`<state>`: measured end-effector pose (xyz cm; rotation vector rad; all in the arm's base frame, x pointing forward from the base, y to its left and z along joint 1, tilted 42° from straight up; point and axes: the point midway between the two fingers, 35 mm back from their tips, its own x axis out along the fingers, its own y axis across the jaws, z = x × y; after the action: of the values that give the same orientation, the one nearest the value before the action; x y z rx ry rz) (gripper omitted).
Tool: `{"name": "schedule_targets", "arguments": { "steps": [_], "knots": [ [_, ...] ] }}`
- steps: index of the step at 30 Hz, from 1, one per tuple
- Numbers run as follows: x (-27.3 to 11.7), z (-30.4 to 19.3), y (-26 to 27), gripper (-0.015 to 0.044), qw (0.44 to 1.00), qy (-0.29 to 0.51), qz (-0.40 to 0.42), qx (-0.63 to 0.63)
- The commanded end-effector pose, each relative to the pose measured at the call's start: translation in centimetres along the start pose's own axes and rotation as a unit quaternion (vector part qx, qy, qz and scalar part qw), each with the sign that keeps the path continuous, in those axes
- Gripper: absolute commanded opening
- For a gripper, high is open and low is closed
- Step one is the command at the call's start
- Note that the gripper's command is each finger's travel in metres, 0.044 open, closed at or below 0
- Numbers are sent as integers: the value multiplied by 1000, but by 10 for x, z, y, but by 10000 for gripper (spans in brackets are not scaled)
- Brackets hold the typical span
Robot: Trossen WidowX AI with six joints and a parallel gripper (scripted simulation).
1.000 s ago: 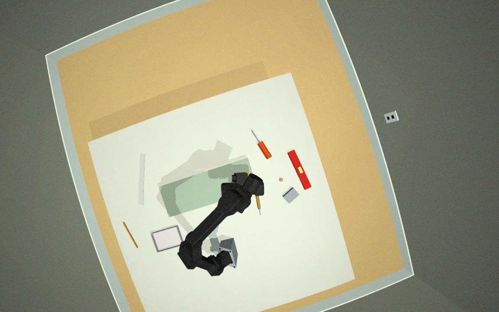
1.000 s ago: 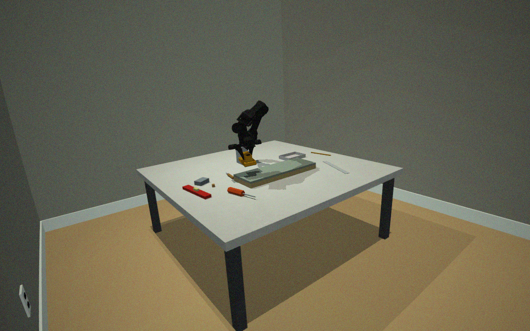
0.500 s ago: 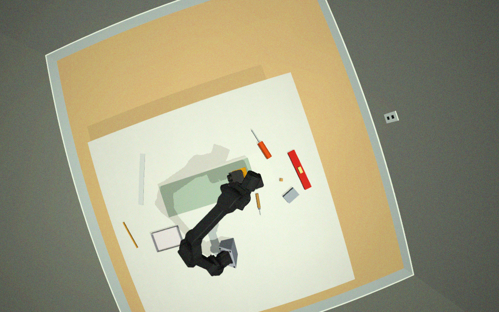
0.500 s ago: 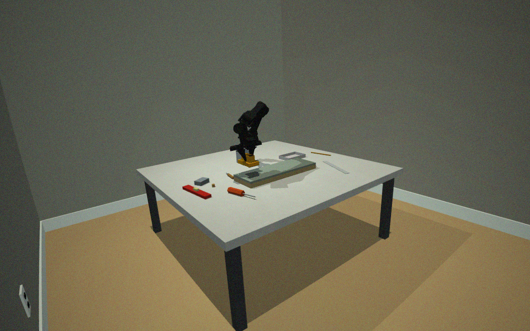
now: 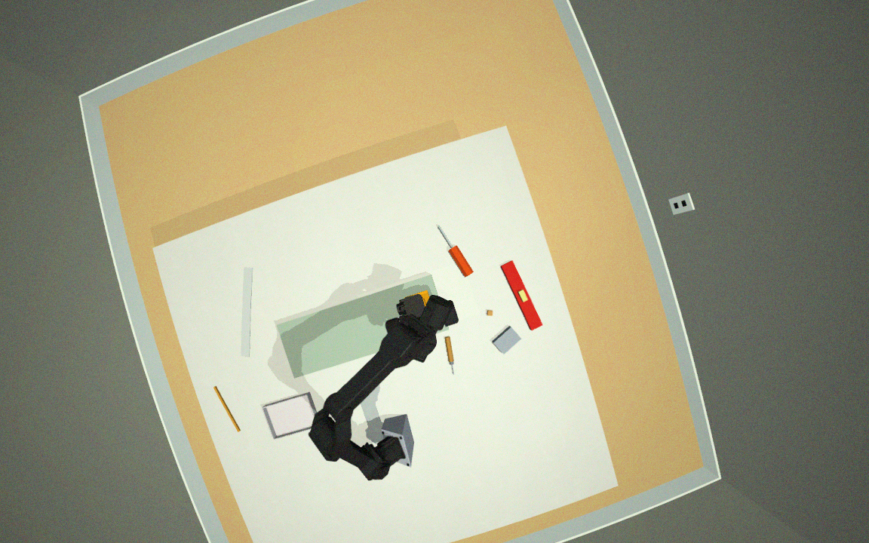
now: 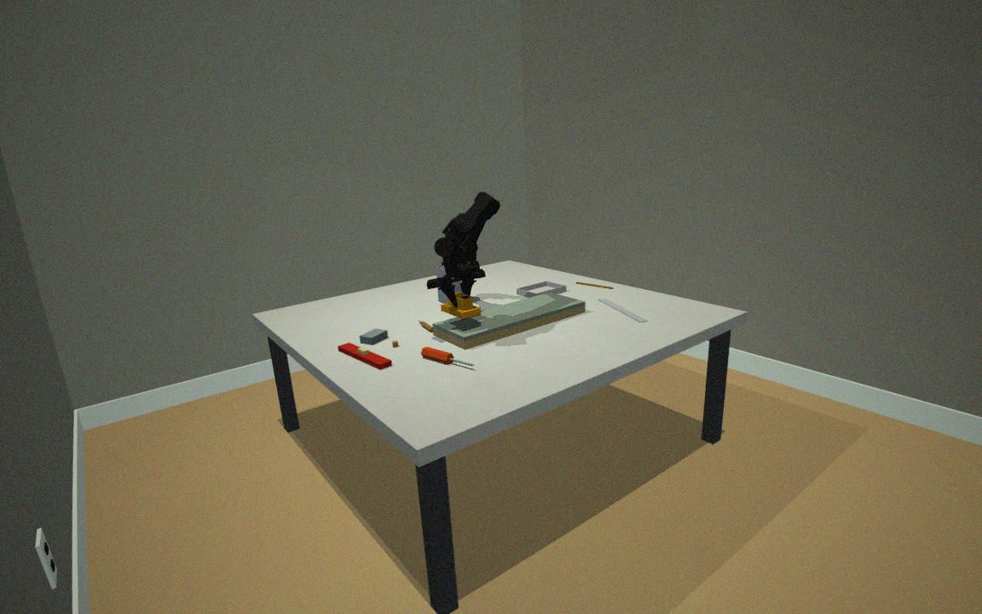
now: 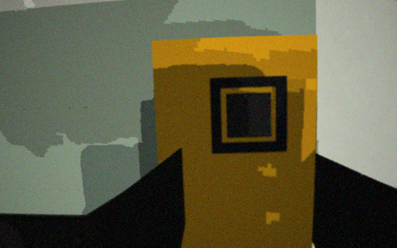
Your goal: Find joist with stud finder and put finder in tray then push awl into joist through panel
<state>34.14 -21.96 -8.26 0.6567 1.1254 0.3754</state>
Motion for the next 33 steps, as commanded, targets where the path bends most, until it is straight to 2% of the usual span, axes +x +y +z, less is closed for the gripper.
{"name": "schedule_targets", "arguments": {
  "steps": [1,28,33],
  "knots": [
    [6,-2,-1,0,1000,-5,1,2],
    [40,-12,0,0,1000,-5,2,1],
    [40,-12,15,0,1000,-5,2,1]
  ]
}}
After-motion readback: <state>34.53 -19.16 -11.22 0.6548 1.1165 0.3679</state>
